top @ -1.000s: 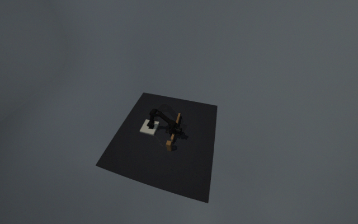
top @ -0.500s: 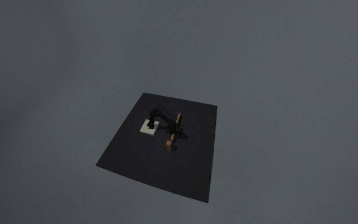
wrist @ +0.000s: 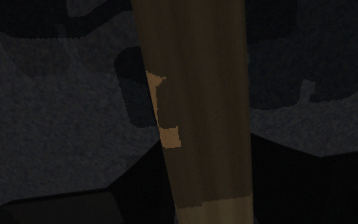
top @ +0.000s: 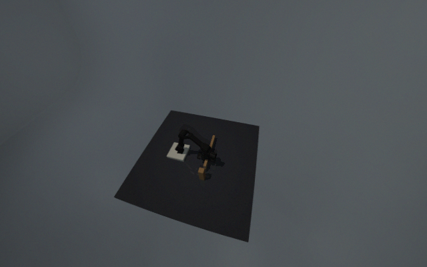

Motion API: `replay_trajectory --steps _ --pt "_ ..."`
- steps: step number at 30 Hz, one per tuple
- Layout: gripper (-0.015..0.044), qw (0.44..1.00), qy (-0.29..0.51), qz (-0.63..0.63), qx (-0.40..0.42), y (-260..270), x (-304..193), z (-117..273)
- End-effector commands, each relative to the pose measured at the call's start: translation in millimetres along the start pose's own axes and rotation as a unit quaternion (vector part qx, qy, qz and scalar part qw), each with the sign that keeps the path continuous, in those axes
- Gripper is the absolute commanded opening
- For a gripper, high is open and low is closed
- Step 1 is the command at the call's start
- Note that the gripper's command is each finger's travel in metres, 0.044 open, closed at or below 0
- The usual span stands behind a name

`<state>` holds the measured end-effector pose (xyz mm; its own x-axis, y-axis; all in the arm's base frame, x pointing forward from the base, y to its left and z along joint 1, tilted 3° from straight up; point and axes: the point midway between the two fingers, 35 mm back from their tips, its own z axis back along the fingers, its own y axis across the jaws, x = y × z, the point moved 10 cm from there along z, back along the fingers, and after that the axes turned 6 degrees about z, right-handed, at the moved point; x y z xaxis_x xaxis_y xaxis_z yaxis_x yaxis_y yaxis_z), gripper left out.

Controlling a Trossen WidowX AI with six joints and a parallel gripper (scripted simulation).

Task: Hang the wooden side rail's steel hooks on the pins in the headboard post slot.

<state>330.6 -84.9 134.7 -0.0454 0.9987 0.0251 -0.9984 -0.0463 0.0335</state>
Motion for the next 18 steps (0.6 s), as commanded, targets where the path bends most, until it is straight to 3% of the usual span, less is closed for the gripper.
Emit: replay_trajectory --steps 1,18 --pt "0.0000 1.000 0.003 0.003 -0.006 -2.1 -1.3 4.6" --pt "0.0000 1.000 0.003 0.003 -0.006 -3.5 -3.4 2.8"
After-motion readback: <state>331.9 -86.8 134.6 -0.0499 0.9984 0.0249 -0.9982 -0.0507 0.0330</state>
